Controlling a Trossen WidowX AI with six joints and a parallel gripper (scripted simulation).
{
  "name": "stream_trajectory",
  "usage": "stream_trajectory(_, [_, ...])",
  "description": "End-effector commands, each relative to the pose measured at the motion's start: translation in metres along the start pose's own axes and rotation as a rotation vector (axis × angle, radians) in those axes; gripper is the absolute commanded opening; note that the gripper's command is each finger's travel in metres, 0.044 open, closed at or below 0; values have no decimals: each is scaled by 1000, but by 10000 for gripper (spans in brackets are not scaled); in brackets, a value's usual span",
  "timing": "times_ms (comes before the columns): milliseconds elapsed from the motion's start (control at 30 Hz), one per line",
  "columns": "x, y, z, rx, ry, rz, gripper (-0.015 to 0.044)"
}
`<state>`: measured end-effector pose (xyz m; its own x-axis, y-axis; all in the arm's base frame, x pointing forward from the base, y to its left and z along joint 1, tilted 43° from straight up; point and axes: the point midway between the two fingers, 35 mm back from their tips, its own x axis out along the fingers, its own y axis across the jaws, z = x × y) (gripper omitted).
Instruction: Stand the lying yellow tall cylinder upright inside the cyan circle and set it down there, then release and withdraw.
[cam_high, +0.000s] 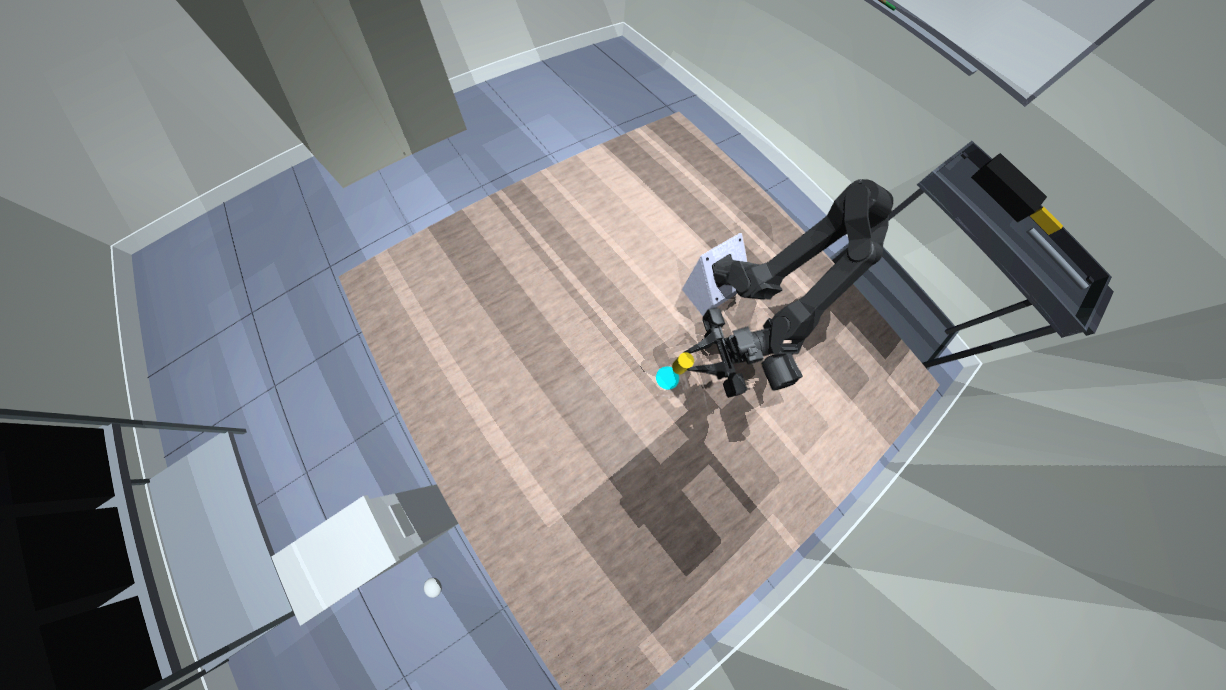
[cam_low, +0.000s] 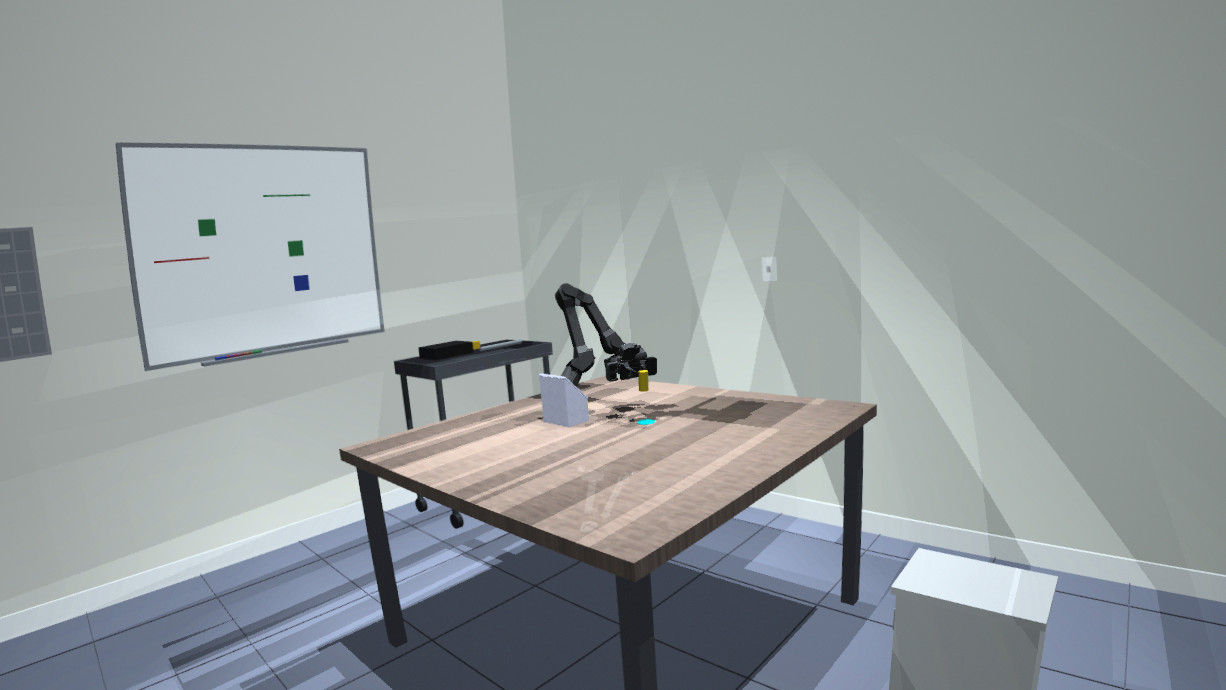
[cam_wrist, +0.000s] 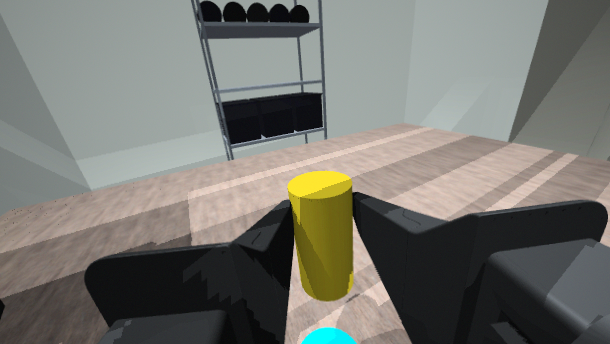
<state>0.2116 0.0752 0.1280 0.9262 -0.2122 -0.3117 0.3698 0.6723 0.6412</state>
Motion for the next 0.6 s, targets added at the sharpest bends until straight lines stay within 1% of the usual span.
stream_trajectory(0, [0, 0, 2, 13, -9, 3, 105])
stream_trajectory(400, [0, 0, 1, 13, -9, 3, 105])
stream_trajectory(567, [1, 2, -6, 14, -7, -1, 105])
